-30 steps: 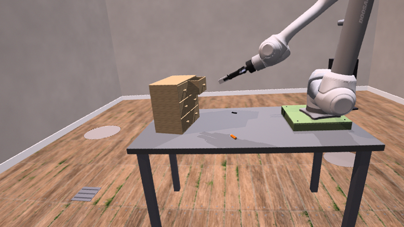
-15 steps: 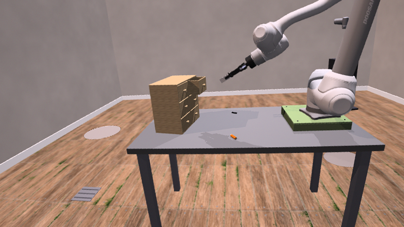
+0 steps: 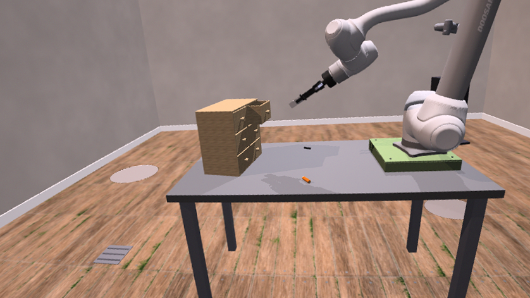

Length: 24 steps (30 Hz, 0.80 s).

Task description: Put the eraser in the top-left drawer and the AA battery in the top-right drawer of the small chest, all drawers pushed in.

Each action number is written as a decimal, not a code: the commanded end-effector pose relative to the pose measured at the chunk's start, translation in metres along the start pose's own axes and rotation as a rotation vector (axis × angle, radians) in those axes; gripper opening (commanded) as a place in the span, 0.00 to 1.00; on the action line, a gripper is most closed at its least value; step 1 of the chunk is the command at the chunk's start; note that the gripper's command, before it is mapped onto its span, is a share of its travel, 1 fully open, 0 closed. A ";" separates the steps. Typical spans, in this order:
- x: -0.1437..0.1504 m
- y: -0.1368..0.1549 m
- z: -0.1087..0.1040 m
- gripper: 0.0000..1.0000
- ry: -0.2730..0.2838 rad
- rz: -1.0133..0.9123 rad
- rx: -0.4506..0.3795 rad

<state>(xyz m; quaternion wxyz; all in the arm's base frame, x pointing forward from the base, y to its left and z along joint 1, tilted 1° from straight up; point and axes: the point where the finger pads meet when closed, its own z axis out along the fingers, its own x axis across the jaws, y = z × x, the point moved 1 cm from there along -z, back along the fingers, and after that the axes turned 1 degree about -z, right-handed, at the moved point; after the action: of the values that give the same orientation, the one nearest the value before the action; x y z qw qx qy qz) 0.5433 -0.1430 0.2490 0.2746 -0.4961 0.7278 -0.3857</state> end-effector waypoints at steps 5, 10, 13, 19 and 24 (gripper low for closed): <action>0.001 -0.001 -0.002 0.20 0.027 -0.001 -0.026; 0.002 -0.001 -0.003 0.20 0.029 0.000 -0.040; 0.002 -0.002 -0.004 0.20 0.027 0.000 -0.049; 0.000 -0.002 -0.006 0.20 0.020 0.000 -0.060; 0.001 -0.003 -0.008 0.20 0.025 0.000 -0.081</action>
<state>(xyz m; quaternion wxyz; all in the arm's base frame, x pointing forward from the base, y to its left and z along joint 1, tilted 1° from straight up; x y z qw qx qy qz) 0.5387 -0.1427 0.2542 0.2767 -0.5016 0.7293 -0.3741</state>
